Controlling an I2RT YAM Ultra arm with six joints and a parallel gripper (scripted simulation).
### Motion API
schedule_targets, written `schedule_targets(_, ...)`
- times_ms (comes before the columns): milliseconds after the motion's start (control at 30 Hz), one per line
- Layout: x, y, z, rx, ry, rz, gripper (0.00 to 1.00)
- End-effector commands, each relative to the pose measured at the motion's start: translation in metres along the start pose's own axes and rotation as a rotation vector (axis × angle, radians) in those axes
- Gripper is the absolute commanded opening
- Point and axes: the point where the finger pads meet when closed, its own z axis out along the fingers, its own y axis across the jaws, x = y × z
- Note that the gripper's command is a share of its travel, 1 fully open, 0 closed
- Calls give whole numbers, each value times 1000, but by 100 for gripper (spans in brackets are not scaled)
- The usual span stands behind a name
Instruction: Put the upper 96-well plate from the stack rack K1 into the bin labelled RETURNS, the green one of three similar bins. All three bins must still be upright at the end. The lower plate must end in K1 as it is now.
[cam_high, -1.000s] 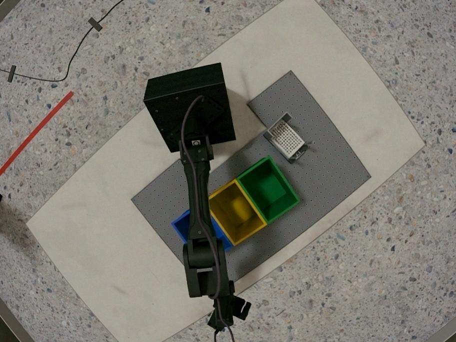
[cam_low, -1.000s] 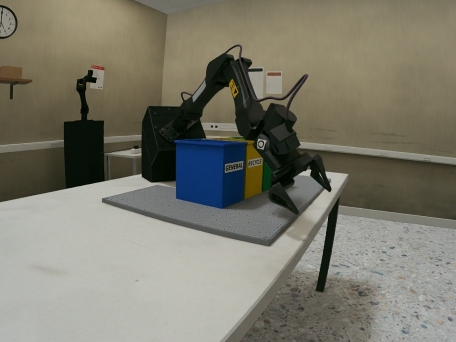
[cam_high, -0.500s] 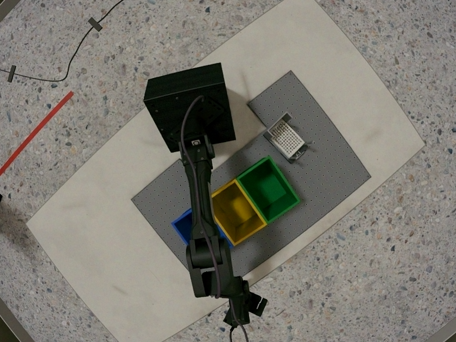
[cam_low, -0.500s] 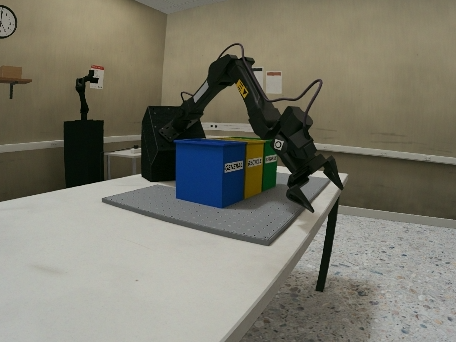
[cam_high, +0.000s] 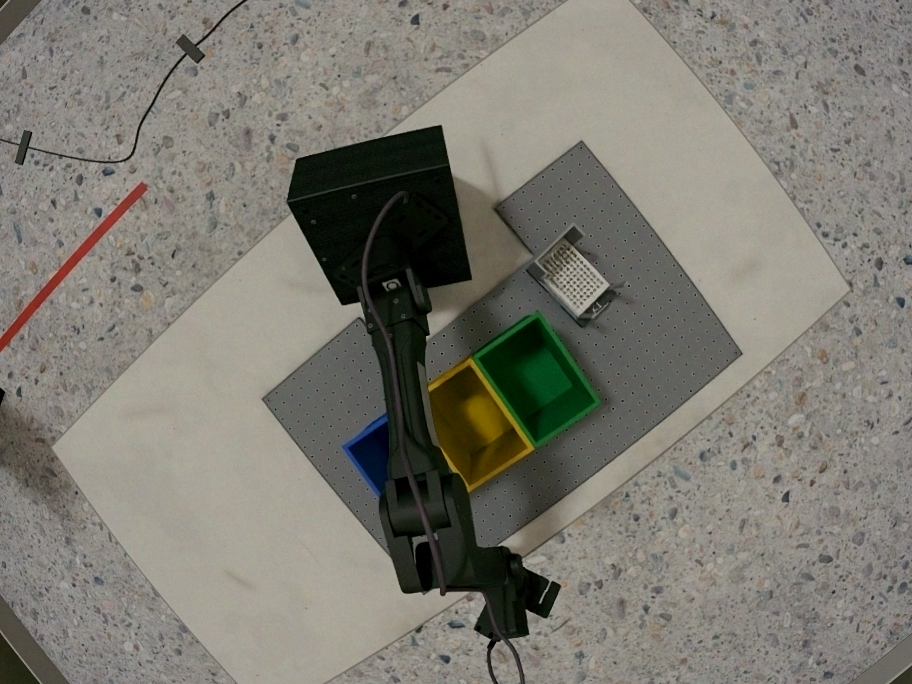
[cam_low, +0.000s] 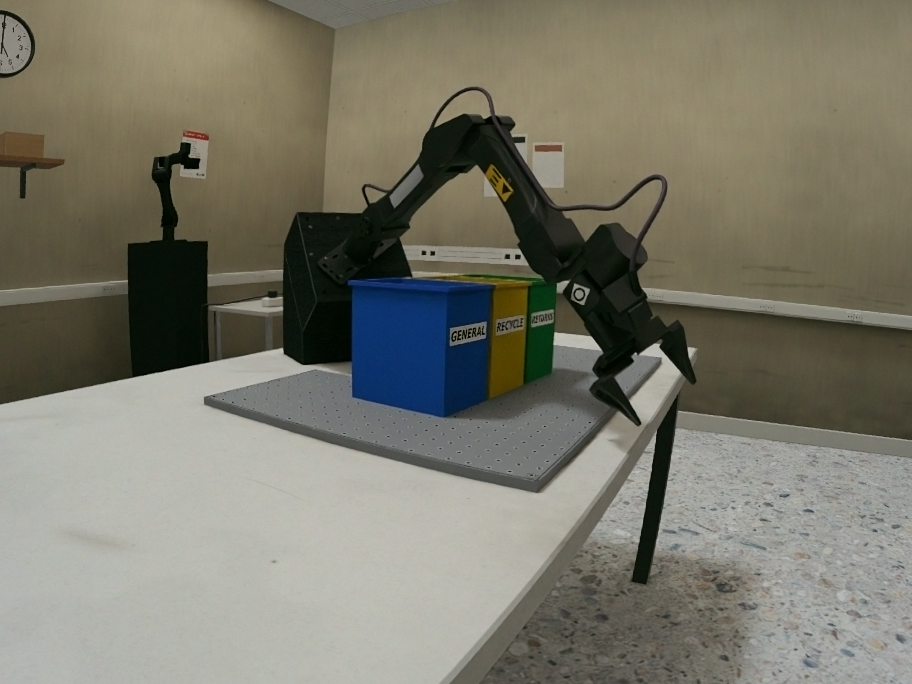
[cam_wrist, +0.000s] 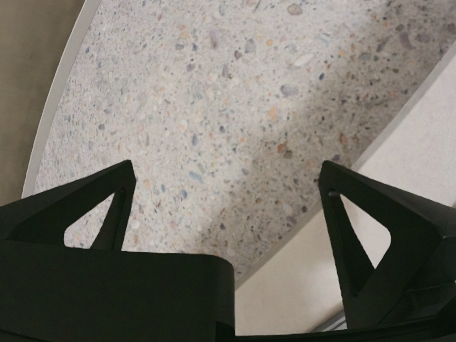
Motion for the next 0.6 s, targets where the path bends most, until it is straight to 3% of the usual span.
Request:
schedule_targets(0, -12, 30, -9, -20, -20, 20, 100)
schedule_targets(67, -12, 30, -9, -20, -20, 20, 100)
schedule_targets(133, 7, 28, -3, 0, 44, 35, 100)
schedule_targets(200, 2, 41, -11, -17, 21, 37, 100)
schedule_targets(233, 20, 35, -10, 1, 46, 36, 100)
schedule_targets(367, 44, 39, -5, 1, 47, 30, 100)
schedule_targets(433, 51, 46, -1, 16, 115, 50, 100)
schedule_targets(500, 43, 61, -12, -4, 99, 56, 100)
schedule_targets(567, 57, 61, -12, 5, 110, 56, 100)
